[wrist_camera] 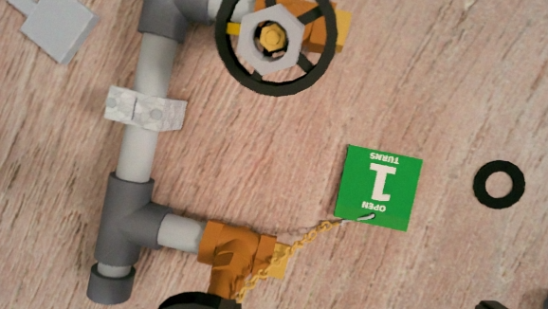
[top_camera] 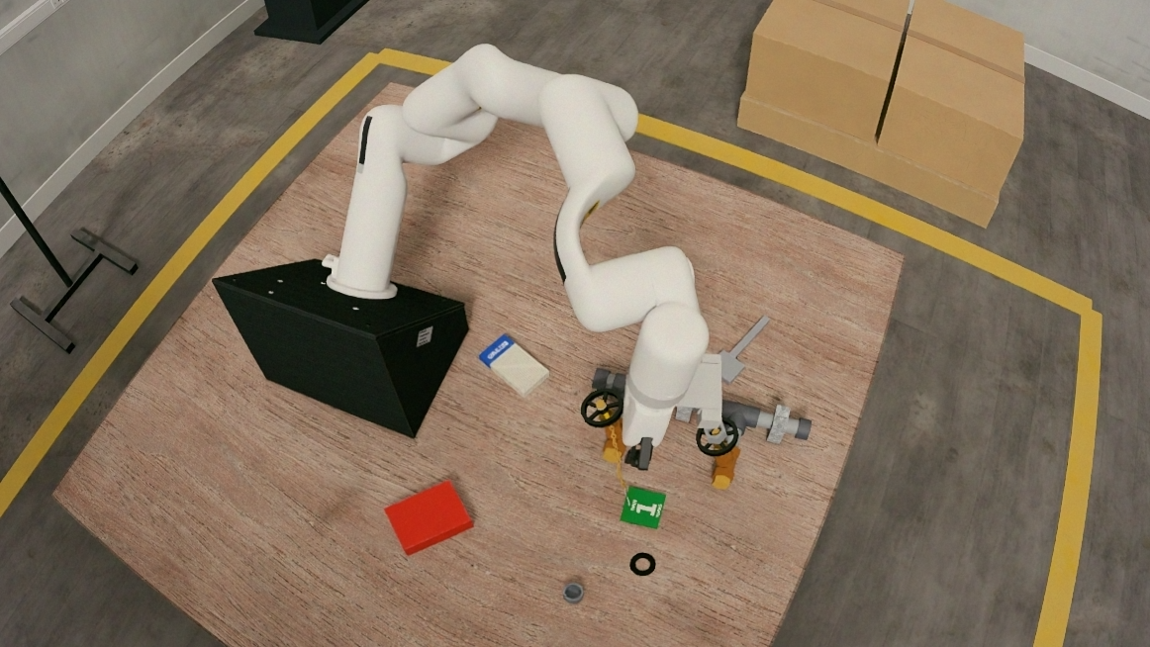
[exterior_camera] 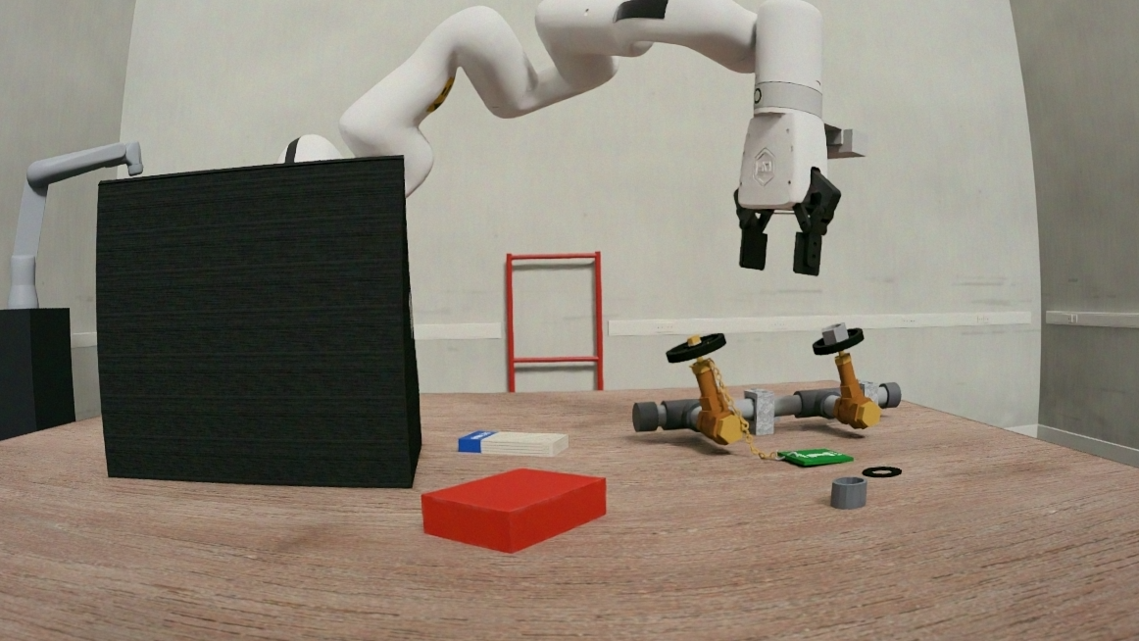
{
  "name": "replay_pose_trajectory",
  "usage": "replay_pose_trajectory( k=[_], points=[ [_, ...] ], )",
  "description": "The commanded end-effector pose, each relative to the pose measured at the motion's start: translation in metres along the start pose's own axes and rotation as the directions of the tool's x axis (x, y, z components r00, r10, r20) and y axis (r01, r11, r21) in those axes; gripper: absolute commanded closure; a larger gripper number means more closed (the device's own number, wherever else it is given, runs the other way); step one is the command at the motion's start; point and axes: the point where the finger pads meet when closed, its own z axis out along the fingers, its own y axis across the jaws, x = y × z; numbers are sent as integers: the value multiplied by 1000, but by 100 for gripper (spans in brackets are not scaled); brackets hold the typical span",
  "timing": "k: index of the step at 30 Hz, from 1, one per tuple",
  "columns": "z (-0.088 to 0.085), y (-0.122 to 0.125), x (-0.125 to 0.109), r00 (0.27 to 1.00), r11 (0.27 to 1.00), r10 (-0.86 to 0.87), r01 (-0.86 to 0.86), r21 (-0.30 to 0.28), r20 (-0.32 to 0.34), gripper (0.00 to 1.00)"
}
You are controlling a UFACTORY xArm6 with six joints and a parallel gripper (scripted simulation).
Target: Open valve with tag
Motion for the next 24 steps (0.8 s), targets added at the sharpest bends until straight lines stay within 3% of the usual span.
replay_pose_trajectory(
  k=[1,10,24],
  points=[
    [-4,14,9,989,989,141,-143,-34,-42,0],
    [-8,35,21,929,933,349,-357,-52,-121,0],
    [-8,37,22,919,923,373,-382,-52,-131,0]
  ],
)
